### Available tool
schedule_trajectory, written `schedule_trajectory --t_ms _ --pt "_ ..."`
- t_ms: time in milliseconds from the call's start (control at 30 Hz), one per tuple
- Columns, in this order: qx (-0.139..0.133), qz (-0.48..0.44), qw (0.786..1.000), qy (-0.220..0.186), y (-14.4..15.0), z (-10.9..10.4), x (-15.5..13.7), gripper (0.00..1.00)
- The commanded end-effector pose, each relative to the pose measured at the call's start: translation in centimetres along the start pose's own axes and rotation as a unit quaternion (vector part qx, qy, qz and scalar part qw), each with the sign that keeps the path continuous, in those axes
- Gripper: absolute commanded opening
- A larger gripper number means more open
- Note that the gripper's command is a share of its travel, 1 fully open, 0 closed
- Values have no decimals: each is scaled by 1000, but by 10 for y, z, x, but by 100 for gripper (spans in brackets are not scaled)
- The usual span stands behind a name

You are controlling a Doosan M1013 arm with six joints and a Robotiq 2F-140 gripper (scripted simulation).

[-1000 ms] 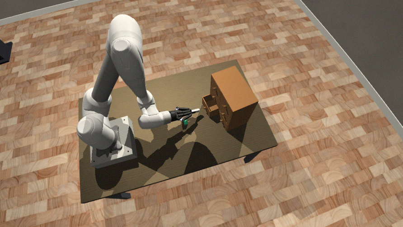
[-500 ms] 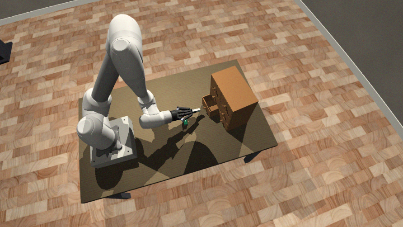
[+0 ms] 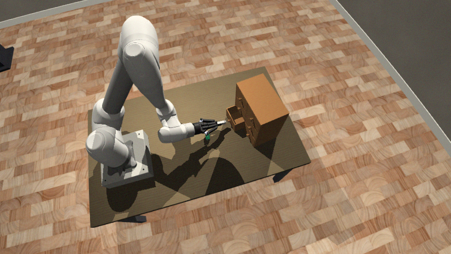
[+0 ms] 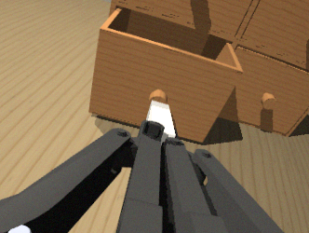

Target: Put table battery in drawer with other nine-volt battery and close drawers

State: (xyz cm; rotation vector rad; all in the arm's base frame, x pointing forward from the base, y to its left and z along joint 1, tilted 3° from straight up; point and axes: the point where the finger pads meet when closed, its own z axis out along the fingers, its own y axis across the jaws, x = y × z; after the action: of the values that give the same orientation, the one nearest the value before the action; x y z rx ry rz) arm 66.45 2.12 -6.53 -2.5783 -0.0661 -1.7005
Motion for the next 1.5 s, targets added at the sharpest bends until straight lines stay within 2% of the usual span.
schedule_trajectory --t_ms 0,1467 --pt "0 0 1000 0 0 5 2 0" --pt "0 0 1000 0 0 65 24 0"
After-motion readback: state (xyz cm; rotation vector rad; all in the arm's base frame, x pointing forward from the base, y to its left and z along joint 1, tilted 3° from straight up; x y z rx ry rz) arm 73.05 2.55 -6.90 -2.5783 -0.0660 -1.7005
